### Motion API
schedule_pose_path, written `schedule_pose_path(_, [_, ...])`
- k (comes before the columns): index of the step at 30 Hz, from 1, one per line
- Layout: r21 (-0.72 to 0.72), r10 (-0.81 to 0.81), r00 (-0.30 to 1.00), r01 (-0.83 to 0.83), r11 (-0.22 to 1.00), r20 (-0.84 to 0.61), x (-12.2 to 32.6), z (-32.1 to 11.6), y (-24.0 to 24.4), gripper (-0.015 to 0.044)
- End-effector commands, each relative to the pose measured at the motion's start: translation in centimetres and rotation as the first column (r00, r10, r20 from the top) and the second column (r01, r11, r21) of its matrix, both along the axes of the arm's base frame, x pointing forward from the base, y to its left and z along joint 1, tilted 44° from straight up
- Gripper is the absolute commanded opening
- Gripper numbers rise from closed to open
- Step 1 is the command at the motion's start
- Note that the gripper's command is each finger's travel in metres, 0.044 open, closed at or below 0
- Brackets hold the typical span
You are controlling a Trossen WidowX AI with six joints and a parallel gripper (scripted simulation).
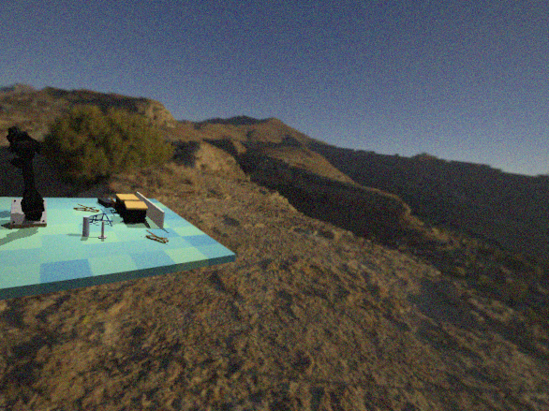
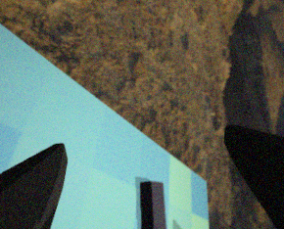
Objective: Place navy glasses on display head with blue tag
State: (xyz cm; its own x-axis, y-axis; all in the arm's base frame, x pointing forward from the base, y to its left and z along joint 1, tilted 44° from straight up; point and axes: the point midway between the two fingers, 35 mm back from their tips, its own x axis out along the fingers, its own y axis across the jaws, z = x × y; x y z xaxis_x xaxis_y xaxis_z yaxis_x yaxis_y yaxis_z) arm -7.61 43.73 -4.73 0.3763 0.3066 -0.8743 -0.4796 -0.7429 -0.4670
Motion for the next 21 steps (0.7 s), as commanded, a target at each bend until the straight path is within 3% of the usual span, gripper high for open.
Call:
schedule_pose_path(1, [0.0,0.0,1.0,0.0,1.0,0.0,0.0,0.0,0.0,0.0426])
schedule_pose_path(8, [0.0,0.0,1.0,0.0,1.0,0.0,0.0,0.0,0.0,0.044])
schedule_pose_path(12, [-0.013,-0.064,0.998,0.064,0.998,0.011,2.5,0.3,-0.3,0.0335])
schedule_pose_path(17, [-0.052,-0.265,0.963,0.267,0.962,0.049,10.2,1.2,-2.2,0.0204])
schedule_pose_path(21, [-0.07,-0.441,0.895,0.446,0.892,0.074,15.8,2.0,-4.8,0.02])
